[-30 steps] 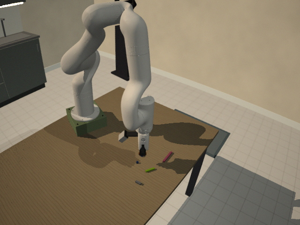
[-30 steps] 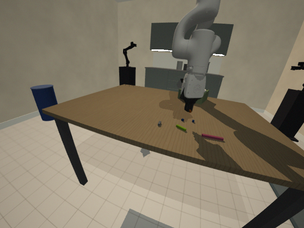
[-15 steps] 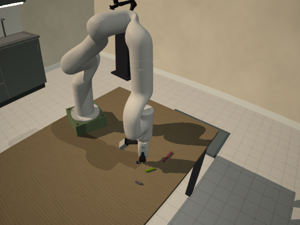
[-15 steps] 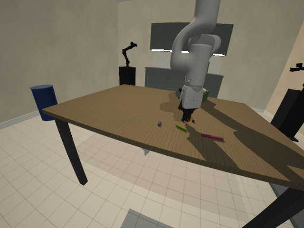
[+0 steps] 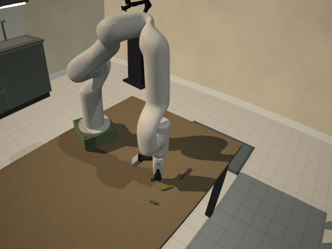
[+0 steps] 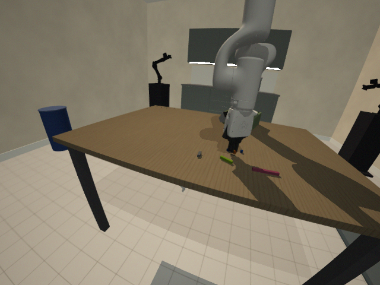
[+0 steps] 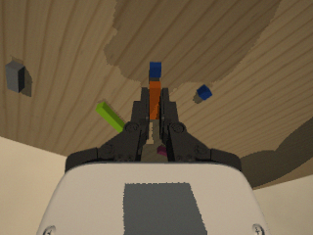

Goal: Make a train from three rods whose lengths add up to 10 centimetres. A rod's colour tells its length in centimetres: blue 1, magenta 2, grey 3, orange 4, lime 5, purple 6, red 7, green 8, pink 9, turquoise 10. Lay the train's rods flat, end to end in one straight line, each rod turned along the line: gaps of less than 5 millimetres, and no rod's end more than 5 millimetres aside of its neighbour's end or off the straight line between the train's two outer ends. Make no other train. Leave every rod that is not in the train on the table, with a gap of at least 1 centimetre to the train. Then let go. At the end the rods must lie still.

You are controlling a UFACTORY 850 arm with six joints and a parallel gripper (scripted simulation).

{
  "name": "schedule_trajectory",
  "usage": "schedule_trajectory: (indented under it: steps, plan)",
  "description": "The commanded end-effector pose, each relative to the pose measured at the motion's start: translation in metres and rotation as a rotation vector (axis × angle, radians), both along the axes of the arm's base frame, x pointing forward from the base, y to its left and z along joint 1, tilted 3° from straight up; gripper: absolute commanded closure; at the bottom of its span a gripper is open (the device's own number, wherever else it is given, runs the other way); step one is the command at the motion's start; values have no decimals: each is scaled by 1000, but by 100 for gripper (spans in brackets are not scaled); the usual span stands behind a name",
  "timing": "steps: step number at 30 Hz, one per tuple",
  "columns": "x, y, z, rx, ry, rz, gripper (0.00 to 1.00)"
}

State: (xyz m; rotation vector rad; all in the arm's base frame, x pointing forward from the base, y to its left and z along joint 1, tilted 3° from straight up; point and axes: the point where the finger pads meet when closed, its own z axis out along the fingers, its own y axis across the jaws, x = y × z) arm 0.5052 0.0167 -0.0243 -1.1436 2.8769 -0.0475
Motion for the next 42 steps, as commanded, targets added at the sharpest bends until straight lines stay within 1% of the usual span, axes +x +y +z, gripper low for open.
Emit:
schedule_trajectory:
  steps: [1,29,42]
  plan:
    - [1,0,1,0,-2,0,96]
    - [1,0,0,0,-2,0,96]
    - [1,0,-9,0,-2,0,96]
